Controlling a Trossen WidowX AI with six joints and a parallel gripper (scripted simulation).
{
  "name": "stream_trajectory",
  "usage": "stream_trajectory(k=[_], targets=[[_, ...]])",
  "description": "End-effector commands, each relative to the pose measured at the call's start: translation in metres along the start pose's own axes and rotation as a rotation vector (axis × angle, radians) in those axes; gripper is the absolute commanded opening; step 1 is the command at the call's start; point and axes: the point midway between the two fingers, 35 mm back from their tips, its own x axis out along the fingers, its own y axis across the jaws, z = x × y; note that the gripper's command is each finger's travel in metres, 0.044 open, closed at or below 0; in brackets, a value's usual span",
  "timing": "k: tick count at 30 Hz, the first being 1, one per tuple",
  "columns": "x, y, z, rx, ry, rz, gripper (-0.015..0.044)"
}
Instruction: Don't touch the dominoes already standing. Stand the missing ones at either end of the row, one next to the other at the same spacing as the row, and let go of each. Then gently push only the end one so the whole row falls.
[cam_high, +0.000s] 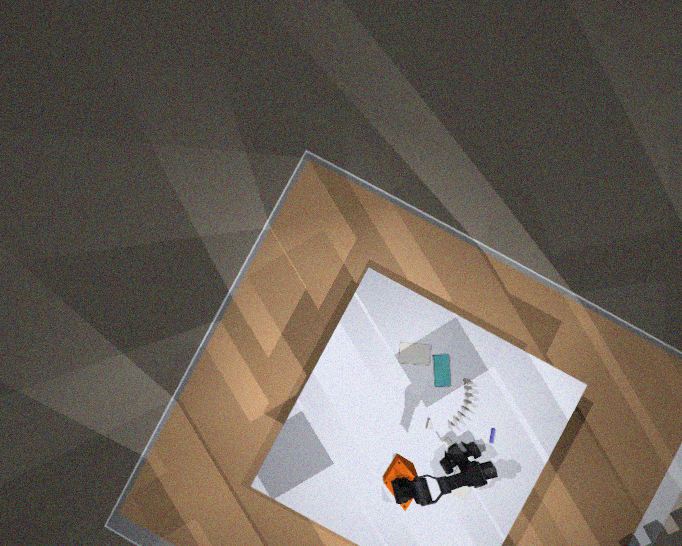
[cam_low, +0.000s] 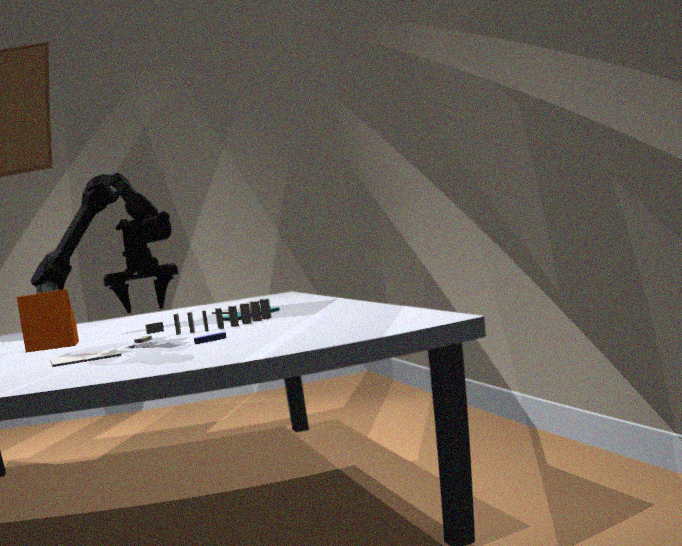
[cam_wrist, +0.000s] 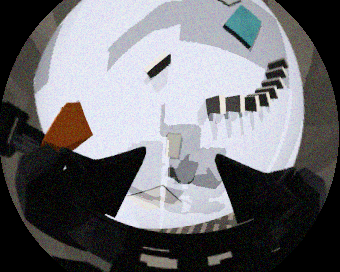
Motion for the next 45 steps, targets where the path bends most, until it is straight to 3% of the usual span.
stream_trajectory(k=[1,4,25,38,45], targets=[[0.038,0.009,0.000,0.006,-0.008,0.023,0.0440],[0.054,0.012,0.000,0.006,-0.010,0.024,0.0440],[0.069,0.010,0.001,0.006,-0.011,0.025,0.0440],[0.069,0.010,0.001,0.006,-0.011,0.025,0.0107],[0.069,0.010,0.001,0.006,-0.011,0.025,0.0107]])
